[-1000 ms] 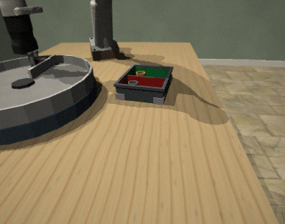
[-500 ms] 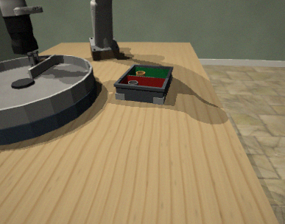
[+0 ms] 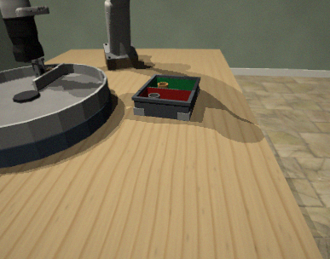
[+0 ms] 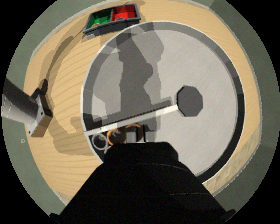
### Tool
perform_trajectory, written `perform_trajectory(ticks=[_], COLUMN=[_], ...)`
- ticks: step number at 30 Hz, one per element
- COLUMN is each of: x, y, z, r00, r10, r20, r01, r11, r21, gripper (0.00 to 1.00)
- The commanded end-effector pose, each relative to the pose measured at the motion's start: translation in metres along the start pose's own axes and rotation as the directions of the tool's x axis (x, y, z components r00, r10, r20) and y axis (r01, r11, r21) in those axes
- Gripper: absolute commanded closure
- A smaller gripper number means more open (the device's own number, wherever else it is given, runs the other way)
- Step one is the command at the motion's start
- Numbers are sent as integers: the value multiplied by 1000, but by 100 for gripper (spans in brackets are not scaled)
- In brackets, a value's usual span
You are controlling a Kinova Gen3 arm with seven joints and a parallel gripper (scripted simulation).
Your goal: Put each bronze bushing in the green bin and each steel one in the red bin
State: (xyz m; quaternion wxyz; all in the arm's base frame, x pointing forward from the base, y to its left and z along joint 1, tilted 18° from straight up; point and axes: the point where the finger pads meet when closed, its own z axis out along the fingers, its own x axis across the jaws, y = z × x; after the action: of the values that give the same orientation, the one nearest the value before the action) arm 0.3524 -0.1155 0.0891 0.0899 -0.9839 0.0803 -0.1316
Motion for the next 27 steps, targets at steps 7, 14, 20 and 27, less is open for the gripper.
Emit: perform_trajectory(ticks=[7,14,20,27], x=[0,0,0,0], y=[0,0,0,0], z=[-4,-4,-7,-9], r00=[1000,1000,1000,1000], r10=[-1,-1,-1,-1], r20=[-1,-1,-1,-1], r01=[1,1,1,1], r11=[1000,1000,1000,1000], r21=[0,0,0,0], gripper=[100,100,100,100])
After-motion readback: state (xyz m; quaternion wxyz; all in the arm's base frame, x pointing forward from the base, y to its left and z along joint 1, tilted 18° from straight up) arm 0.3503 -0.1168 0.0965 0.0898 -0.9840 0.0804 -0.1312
